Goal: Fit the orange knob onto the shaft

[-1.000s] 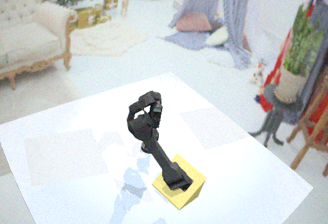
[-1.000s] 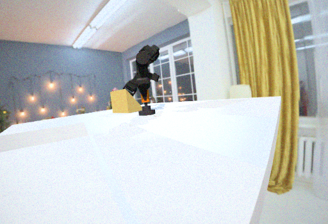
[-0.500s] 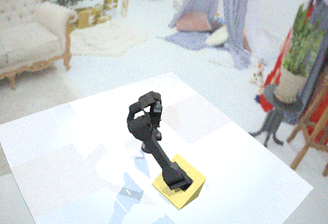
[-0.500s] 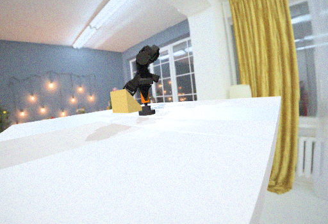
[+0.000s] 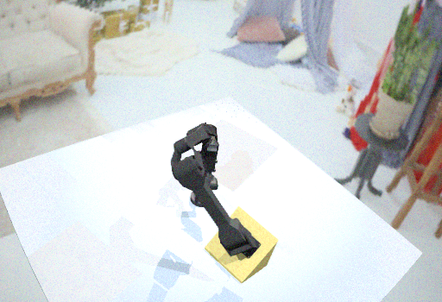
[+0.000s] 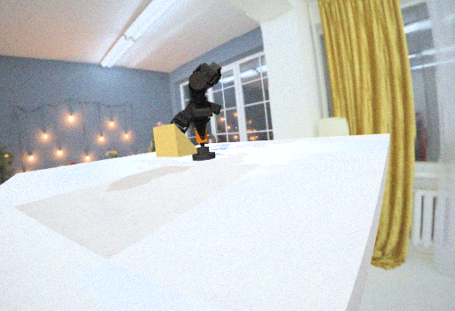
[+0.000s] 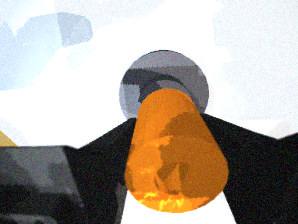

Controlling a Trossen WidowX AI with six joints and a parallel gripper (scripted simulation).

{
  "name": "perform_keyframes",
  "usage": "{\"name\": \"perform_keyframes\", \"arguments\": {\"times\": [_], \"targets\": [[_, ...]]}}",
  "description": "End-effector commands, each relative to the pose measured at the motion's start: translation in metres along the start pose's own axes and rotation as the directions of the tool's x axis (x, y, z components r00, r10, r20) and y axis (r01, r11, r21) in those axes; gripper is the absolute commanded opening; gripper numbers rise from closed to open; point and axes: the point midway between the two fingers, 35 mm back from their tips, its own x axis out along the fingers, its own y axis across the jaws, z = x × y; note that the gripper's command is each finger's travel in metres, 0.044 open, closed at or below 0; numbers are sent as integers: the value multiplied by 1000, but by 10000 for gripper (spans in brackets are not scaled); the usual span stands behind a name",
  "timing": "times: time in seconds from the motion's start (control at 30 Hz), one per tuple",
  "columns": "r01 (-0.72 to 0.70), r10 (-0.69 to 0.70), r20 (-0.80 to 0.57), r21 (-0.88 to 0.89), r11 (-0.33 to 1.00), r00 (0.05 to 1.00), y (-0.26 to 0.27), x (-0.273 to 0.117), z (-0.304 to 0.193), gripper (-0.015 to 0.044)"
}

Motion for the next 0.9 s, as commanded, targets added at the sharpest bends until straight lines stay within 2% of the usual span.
{"name": "perform_keyframes", "arguments": {"times": [0.0, 0.1, 0.3, 0.87], "targets": [[2, -2, 1, -4, 1000, 1000, 0, -3, 1, 0], [2, -2, 1, -30, 1000, 1000, -1, -4, 1, 0], [2, -2, 1, -211, 977, 1000, 0, -2, 0, 0], [2, -1, 1, -211, 977, 1000, 0, 1, 0, 0]]}}
